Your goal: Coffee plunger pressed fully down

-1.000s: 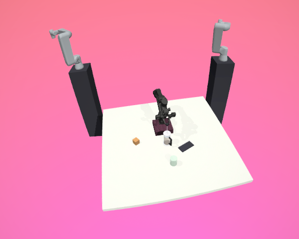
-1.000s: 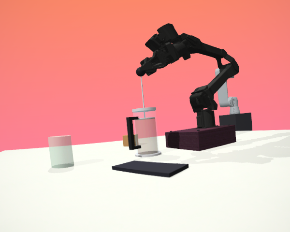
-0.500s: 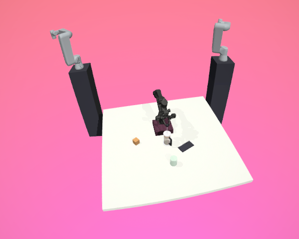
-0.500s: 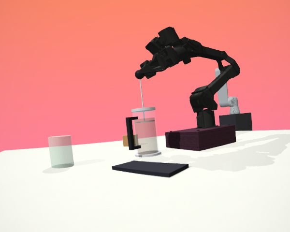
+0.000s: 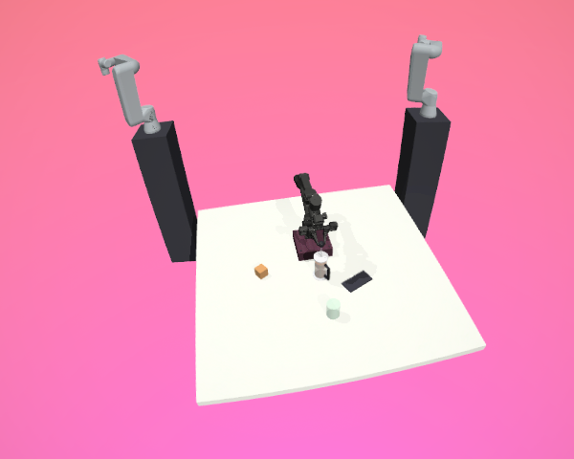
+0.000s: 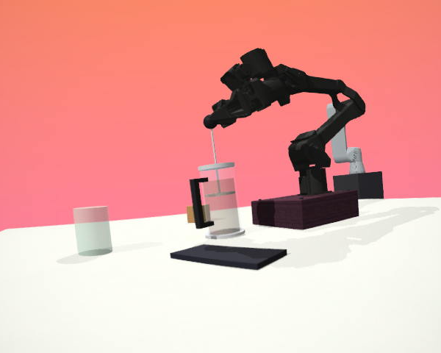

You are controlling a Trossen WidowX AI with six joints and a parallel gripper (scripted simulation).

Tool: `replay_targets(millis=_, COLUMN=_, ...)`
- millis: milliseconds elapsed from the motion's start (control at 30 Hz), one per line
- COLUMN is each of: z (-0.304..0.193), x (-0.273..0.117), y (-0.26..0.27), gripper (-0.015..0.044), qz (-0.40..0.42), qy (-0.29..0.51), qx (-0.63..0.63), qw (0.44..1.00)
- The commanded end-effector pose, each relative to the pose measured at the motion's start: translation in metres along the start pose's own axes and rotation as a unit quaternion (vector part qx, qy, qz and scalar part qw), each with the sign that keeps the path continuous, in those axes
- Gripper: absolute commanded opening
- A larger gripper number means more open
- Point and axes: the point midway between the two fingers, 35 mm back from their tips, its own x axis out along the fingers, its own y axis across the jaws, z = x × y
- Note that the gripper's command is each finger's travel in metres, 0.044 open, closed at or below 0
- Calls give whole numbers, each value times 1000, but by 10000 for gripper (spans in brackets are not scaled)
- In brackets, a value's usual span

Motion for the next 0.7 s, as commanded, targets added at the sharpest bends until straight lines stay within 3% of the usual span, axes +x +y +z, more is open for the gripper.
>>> replay_targets(millis=0, z=-27, x=9, y=0, gripper=125, qz=1, qy=33, qx=-4, qw=999)
replay_targets(millis=667, z=-50, x=30, y=-1, gripper=125, qz=1, qy=33, qx=-4, qw=999)
